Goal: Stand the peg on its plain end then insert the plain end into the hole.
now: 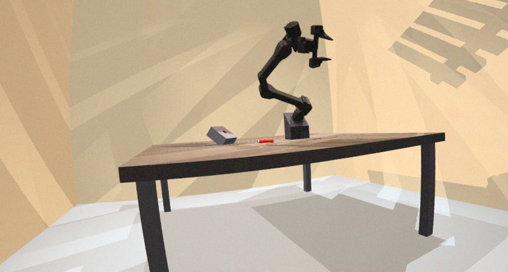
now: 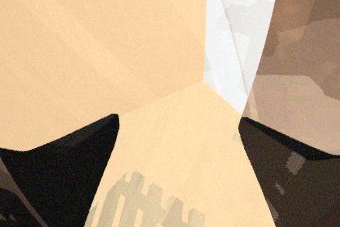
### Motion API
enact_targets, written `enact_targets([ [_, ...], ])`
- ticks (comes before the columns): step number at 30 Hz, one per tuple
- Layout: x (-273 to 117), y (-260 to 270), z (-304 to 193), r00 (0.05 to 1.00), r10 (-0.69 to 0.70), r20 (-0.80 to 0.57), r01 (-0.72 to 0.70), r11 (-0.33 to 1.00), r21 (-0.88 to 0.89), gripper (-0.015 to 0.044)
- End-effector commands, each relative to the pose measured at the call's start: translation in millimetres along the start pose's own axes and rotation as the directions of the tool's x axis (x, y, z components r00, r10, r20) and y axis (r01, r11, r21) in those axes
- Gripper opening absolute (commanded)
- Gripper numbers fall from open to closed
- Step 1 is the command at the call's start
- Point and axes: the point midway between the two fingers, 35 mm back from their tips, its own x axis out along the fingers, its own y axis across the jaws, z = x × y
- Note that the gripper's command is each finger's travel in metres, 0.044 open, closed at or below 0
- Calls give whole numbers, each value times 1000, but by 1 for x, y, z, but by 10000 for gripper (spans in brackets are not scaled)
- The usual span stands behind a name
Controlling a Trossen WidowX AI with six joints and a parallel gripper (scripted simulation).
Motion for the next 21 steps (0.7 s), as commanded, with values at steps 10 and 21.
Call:
enact_targets([
  [10,12,-3,-42,996,-54,70,70,967,-246,440],
  [21,47,-34,-72,965,-180,189,251,834,-491,440],
])
